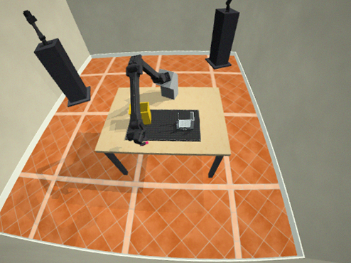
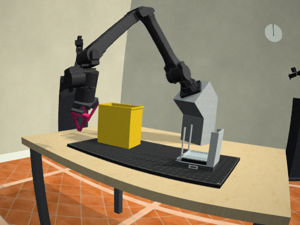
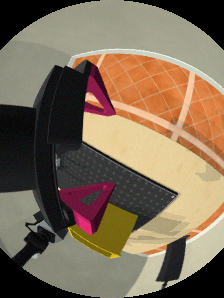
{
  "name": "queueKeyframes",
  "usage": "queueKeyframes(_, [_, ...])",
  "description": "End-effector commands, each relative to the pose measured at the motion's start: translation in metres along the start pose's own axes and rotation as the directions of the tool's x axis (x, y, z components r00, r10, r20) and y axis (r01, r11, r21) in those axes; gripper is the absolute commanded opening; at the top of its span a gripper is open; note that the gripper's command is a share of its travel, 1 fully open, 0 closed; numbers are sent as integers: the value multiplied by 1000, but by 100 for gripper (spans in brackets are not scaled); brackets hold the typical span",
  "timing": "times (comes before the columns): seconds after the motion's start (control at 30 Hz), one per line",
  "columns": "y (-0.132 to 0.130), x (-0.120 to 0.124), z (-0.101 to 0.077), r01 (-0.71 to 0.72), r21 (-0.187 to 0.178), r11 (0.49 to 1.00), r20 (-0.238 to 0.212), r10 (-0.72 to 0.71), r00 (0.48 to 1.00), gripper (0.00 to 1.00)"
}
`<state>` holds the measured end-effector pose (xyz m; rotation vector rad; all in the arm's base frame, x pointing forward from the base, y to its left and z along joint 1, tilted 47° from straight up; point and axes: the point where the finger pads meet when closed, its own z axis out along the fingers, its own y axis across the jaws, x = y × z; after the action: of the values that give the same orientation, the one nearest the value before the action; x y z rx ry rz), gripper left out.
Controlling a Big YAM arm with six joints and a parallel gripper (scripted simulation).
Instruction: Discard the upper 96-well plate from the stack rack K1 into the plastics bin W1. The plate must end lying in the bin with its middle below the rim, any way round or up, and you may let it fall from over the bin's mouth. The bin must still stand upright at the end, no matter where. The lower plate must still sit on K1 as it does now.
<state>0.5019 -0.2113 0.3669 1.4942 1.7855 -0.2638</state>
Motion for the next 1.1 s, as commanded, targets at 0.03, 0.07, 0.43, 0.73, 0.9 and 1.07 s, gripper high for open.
queueKeyframes(0.03, [9,9,-24,140,-50,989,20,-139,990,100])
queueKeyframes(0.07, [10,14,-25,173,-53,984,18,-172,985,100])
queueKeyframes(0.43, [20,64,-21,337,-51,940,-6,-338,941,100])
queueKeyframes(0.73, [24,90,-41,528,-88,845,14,-529,848,100])
queueKeyframes(0.9, [27,116,-45,658,-101,747,18,-659,752,100])
queueKeyframes(1.07, [28,145,-47,710,-104,696,15,-713,701,100])
